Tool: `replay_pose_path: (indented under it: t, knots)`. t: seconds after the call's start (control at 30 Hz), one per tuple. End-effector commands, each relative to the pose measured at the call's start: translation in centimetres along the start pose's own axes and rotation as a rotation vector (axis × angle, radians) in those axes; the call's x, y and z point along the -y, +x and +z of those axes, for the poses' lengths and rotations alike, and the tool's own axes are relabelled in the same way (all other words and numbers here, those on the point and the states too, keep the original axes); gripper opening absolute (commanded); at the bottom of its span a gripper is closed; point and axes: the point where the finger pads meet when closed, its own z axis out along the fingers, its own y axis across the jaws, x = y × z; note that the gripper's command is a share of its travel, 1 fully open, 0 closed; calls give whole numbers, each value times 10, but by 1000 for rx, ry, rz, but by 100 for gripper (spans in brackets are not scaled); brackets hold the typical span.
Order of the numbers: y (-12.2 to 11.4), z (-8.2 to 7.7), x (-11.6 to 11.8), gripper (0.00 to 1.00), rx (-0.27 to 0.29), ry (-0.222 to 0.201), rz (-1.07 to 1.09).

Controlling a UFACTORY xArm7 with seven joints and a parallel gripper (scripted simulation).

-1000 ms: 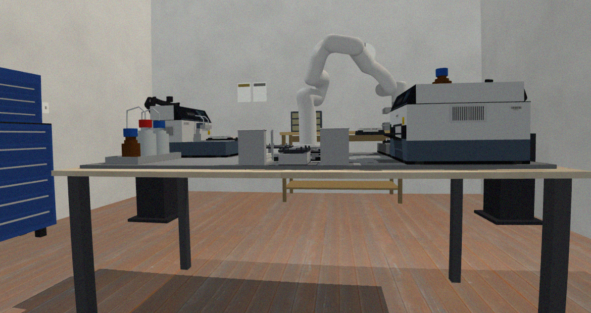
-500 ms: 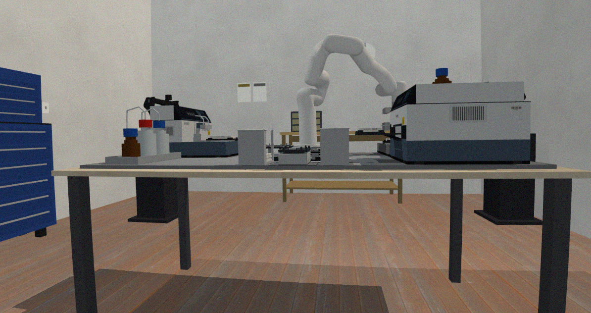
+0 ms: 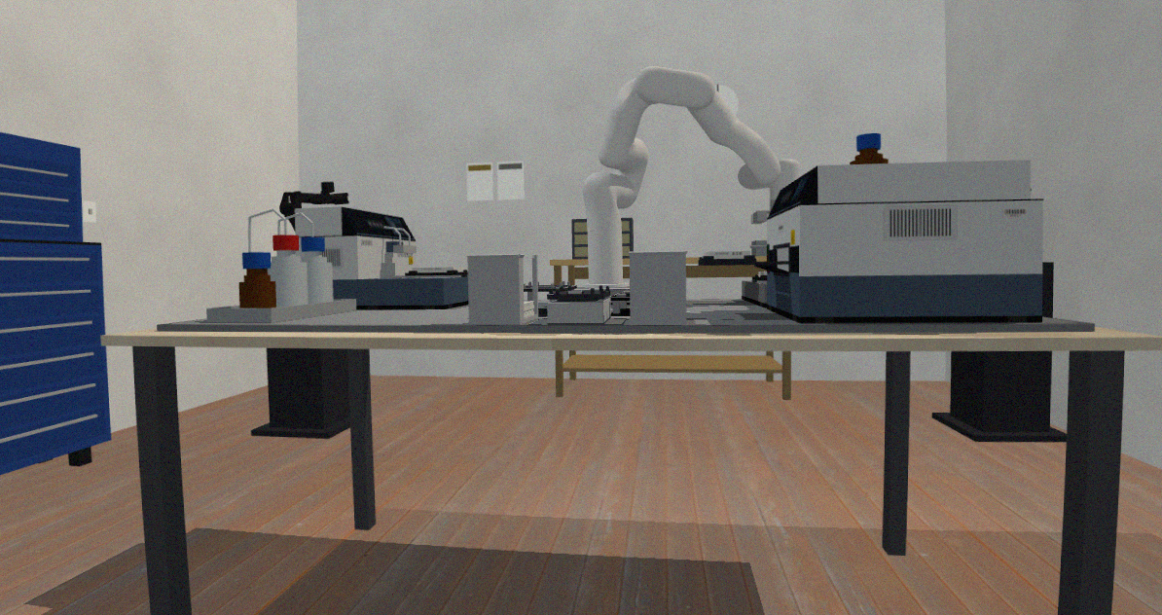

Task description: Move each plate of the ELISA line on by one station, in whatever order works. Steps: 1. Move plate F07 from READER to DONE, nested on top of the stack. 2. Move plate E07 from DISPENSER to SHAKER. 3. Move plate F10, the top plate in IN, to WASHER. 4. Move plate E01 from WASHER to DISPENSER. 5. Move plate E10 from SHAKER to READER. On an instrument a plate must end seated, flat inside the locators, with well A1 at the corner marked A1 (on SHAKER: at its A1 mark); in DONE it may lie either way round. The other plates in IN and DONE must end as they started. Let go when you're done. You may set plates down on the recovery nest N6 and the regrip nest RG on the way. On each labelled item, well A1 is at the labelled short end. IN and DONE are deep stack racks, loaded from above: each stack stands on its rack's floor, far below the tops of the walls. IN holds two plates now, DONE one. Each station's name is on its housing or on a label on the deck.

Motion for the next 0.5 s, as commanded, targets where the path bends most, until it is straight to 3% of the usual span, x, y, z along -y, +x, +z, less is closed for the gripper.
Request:
replay_pose_path:
  t: [0.0,0.47]
  knots:
    - [-2,-3,0,0,7,1,0]
    - [-2,-7,0,0,7,1,0]
